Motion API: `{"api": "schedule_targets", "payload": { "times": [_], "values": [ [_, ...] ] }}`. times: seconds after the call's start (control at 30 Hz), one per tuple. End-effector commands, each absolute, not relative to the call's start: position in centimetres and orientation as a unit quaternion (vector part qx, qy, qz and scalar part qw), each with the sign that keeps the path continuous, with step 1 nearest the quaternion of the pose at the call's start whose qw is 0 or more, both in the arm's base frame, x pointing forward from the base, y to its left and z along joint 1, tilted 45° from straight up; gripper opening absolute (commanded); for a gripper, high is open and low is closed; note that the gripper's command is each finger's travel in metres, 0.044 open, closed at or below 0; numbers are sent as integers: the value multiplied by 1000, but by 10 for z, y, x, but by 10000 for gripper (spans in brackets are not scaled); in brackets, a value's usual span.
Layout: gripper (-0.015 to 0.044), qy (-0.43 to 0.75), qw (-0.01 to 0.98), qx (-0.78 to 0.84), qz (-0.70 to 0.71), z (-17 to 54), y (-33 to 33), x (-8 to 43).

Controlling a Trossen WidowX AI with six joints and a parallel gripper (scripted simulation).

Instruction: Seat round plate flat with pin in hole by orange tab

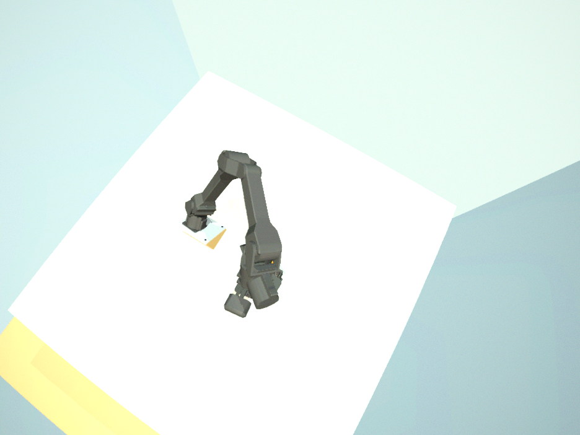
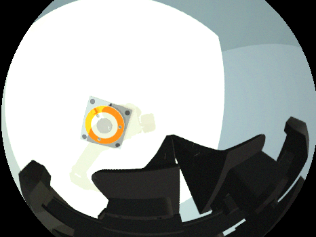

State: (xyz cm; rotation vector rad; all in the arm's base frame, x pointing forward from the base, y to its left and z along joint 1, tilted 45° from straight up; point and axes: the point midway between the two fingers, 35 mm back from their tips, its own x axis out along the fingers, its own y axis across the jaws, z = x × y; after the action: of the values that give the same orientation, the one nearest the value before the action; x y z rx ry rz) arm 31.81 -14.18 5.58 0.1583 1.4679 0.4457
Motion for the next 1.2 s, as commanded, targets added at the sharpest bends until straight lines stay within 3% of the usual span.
{"api": "schedule_targets", "payload": {
  "times": [0.0,0.23,1.17],
  "values": [
    [0,657,698,149,243,53,-68,329],
    [0,662,644,247,292,56,16,326],
    [0,662,644,248,293,20,48,328]
  ]
}}
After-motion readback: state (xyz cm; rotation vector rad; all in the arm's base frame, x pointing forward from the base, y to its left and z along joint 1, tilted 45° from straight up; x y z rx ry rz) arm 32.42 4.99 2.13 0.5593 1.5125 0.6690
